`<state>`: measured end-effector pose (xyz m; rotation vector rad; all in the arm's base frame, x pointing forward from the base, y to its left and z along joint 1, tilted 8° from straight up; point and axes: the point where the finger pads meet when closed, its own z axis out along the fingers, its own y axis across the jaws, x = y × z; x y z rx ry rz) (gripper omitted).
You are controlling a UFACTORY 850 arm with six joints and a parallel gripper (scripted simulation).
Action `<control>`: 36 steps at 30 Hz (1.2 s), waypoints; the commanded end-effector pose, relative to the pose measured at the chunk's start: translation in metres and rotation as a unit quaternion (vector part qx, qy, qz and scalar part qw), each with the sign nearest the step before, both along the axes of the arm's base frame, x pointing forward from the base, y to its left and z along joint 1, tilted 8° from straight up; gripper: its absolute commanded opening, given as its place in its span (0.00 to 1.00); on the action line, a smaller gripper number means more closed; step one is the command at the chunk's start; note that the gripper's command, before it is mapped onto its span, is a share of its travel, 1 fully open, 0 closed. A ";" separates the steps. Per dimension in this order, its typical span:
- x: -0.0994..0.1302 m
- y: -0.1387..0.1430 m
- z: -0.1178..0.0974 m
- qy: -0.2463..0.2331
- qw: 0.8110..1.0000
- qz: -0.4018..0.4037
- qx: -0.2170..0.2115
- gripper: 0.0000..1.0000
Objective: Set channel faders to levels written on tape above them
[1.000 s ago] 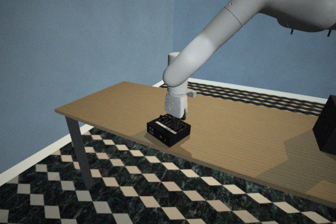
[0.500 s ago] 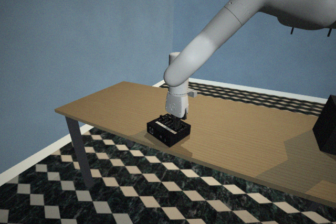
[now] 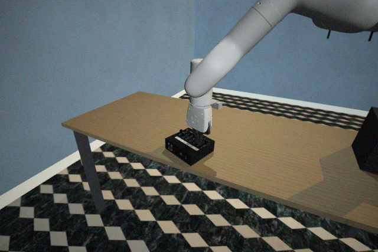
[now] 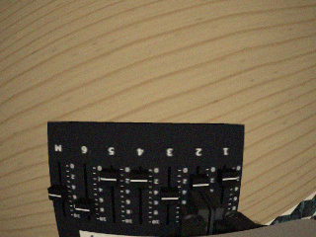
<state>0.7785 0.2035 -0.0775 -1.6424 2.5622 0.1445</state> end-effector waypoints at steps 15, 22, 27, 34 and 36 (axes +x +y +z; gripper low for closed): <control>0.001 0.000 0.002 -0.001 1.000 0.000 0.000 0.00; 0.001 0.000 0.002 -0.001 1.000 0.000 0.000 0.00; 0.002 0.002 0.002 -0.001 1.000 0.000 0.000 0.00; 0.003 0.005 0.002 -0.001 1.000 0.000 0.000 0.00; 0.004 0.005 0.002 -0.001 1.000 0.000 0.000 0.00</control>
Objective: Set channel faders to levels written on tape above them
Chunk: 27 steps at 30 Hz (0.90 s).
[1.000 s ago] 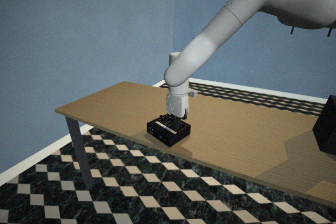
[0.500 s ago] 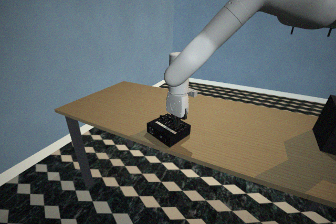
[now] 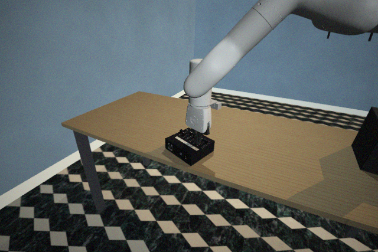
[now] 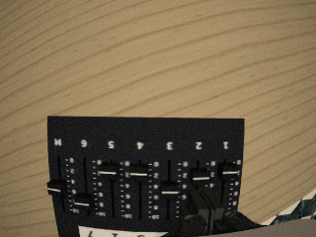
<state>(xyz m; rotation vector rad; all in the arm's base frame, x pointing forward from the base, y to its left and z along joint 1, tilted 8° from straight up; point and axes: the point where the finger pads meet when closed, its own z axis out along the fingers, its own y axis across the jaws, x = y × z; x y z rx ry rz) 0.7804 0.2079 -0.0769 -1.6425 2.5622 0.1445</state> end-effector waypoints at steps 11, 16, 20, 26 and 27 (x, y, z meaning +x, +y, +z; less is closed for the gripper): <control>0.001 0.000 0.007 -0.001 1.000 0.000 0.000 0.00; 0.001 -0.001 0.020 -0.001 1.000 0.000 0.000 0.00; 0.001 -0.003 0.032 -0.001 1.000 0.000 0.000 0.00; 0.000 -0.004 0.040 -0.001 1.000 0.000 0.000 0.00; 0.000 -0.004 0.041 -0.001 1.000 0.000 0.000 0.00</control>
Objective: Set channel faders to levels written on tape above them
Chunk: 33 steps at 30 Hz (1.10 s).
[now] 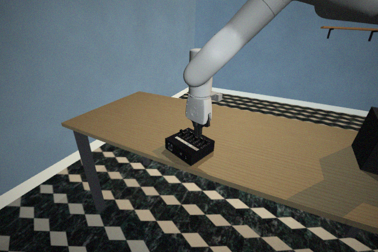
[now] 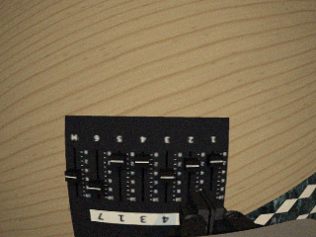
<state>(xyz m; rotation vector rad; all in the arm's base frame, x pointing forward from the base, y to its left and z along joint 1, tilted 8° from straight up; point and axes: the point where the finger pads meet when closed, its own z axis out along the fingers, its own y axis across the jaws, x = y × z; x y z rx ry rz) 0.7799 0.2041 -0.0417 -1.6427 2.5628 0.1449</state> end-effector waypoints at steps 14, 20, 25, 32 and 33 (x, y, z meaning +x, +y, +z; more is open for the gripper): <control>0.001 0.000 0.006 -0.002 1.000 0.000 0.000 0.00; 0.001 -0.001 0.006 0.000 1.000 -0.009 0.001 0.00; 0.002 -0.003 0.006 0.005 0.999 -0.051 0.002 0.00; 0.003 -0.007 0.005 0.017 0.990 -0.138 0.004 0.00; 0.003 -0.008 0.005 0.020 0.987 -0.161 0.005 0.00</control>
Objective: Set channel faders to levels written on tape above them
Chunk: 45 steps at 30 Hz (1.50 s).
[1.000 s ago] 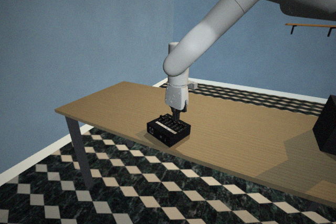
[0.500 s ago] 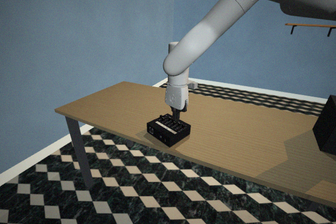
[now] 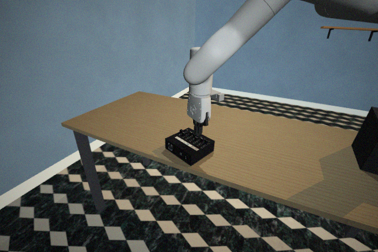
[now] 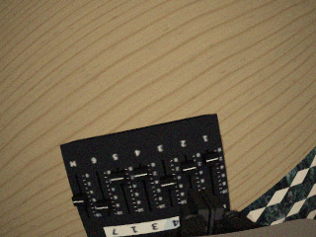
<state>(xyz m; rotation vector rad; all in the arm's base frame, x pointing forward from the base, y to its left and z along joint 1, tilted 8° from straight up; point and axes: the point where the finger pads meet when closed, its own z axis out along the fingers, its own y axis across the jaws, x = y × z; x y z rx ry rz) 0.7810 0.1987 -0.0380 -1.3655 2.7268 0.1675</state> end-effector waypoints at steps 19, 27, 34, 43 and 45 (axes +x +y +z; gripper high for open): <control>0.008 -0.029 -0.004 0.068 0.863 -0.499 0.024 0.00; 0.011 -0.044 -0.006 0.094 0.745 -0.659 0.038 0.00; 0.013 -0.052 -0.008 0.113 0.623 -0.773 0.047 0.00; 0.014 -0.061 -0.010 0.134 0.449 -0.882 0.054 0.00; 0.015 -0.062 -0.010 0.138 0.403 -0.903 0.055 0.00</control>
